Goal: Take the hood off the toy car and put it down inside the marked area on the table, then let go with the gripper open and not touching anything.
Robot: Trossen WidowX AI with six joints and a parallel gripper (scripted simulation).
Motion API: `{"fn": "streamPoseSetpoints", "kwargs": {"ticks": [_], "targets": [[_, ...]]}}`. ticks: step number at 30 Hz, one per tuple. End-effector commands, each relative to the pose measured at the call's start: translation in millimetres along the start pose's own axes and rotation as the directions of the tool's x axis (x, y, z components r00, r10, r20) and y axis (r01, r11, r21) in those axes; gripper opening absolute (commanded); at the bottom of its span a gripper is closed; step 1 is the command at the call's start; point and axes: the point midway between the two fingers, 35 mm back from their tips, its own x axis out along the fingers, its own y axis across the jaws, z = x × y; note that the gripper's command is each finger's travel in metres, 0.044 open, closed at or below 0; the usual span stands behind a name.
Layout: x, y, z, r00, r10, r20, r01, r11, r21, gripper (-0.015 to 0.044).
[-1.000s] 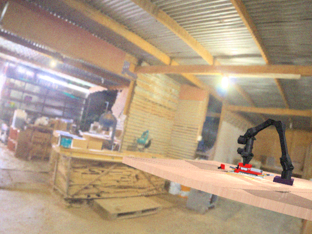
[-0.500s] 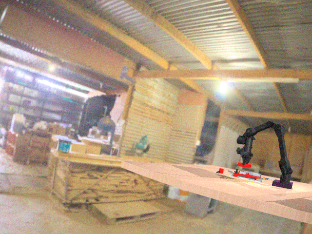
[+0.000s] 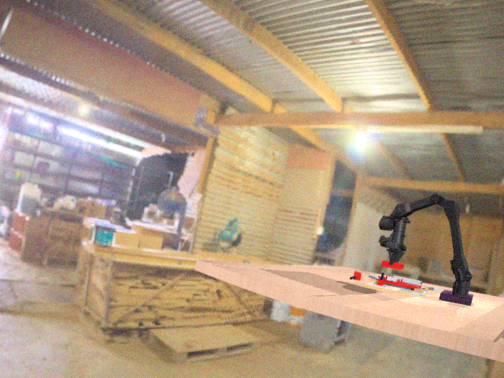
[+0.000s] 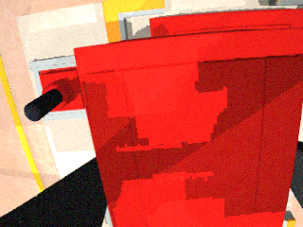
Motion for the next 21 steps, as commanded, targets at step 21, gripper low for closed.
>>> {"fn": "streamPoseSetpoints", "kwargs": {"ticks": [21], "targets": [[-5.6,103.7,-12.5,1.000,-0.002,0.008,0.002,1.000,-0.030,0.0000]]}}
